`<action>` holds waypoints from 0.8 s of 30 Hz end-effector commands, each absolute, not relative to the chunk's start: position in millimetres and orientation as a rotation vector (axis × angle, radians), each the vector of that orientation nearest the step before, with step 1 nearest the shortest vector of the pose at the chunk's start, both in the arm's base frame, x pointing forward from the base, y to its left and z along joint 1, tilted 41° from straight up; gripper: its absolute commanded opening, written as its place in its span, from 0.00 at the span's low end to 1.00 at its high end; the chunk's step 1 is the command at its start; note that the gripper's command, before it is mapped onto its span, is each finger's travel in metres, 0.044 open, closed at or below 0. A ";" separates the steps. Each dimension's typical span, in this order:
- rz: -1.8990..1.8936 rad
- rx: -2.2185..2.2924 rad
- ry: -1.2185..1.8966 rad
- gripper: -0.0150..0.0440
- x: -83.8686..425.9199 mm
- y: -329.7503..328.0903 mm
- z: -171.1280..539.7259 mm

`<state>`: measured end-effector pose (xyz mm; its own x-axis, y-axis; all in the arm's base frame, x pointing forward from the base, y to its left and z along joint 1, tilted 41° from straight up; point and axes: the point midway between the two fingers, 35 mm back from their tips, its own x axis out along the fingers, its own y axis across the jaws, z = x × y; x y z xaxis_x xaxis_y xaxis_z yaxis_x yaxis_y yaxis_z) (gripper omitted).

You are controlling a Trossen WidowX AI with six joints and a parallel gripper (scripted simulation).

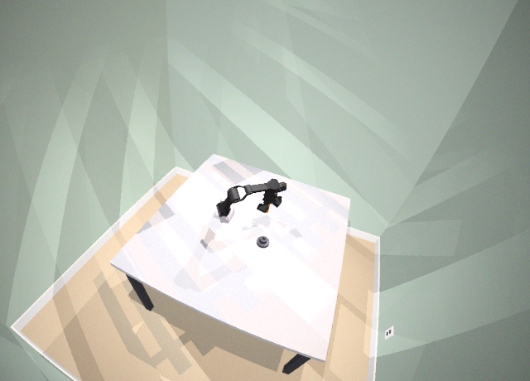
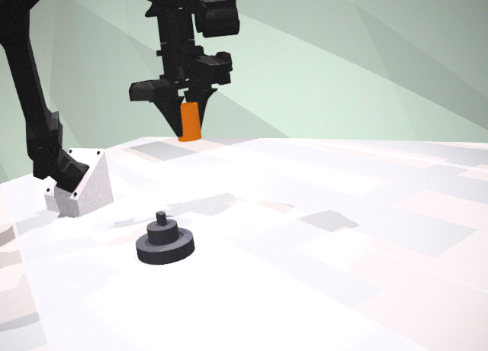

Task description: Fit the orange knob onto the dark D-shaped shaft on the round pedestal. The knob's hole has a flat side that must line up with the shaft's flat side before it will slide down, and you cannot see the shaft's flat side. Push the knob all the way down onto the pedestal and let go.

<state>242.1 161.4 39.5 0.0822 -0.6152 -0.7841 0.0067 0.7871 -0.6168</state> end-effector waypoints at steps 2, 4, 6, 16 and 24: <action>-0.493 -0.513 1.428 0.25 250.4 152.4 46.0; -0.490 -0.513 1.427 0.25 254.1 148.5 48.0; -0.488 -0.514 1.426 0.25 258.0 144.4 50.2; -0.481 -0.517 1.421 0.25 275.9 122.3 61.3; -0.479 -0.521 1.417 0.25 288.2 103.4 70.4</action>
